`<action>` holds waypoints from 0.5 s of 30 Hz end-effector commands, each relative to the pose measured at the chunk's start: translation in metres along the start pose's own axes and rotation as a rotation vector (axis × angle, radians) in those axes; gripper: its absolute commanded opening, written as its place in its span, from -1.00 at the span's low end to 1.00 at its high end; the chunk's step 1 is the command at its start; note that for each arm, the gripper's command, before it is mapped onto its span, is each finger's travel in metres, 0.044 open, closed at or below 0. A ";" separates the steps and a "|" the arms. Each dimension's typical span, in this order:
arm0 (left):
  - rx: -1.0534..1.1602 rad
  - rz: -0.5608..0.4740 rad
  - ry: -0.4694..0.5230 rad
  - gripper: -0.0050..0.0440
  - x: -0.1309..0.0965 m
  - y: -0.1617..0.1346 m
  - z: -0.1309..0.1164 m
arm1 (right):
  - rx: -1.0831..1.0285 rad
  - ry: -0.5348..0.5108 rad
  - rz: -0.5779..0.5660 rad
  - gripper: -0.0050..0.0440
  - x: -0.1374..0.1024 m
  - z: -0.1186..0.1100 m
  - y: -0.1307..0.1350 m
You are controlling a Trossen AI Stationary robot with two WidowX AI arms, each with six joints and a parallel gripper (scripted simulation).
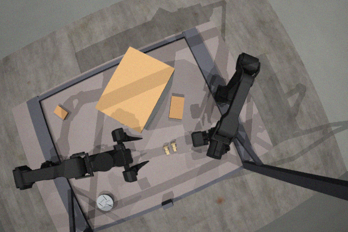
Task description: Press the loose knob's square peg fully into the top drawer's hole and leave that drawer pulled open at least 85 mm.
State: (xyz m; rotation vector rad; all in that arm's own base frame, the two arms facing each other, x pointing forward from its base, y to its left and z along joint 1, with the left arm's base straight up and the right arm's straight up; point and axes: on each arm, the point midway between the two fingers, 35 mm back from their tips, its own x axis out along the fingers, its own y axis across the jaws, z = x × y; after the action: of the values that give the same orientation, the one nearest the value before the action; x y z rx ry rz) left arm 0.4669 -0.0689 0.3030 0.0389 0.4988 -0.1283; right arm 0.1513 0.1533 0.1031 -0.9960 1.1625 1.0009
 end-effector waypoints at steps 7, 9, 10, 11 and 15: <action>0.003 -0.021 -0.085 0.84 0.005 -0.012 0.032 | -0.440 0.133 0.025 -0.12 0.017 0.023 0.004; 0.003 -0.021 -0.090 0.84 0.004 -0.012 0.033 | -0.551 0.172 0.034 -0.12 0.024 0.027 0.006; 0.003 -0.021 -0.090 0.84 0.004 -0.012 0.033 | -0.599 0.188 0.038 -0.12 0.027 0.029 0.007; 0.003 -0.021 -0.089 0.84 0.004 -0.012 0.033 | -0.639 0.202 0.041 -0.12 0.029 0.031 0.008; 0.003 -0.021 -0.088 0.84 0.004 -0.012 0.033 | -0.727 0.237 0.051 -0.12 0.040 0.032 0.011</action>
State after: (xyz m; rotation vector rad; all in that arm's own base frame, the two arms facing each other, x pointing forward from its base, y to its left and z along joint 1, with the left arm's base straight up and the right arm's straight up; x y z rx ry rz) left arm 0.4852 -0.0849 0.3068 0.0352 0.4638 -0.1534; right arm 0.1483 0.1822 0.0673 -1.6179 1.0739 1.3835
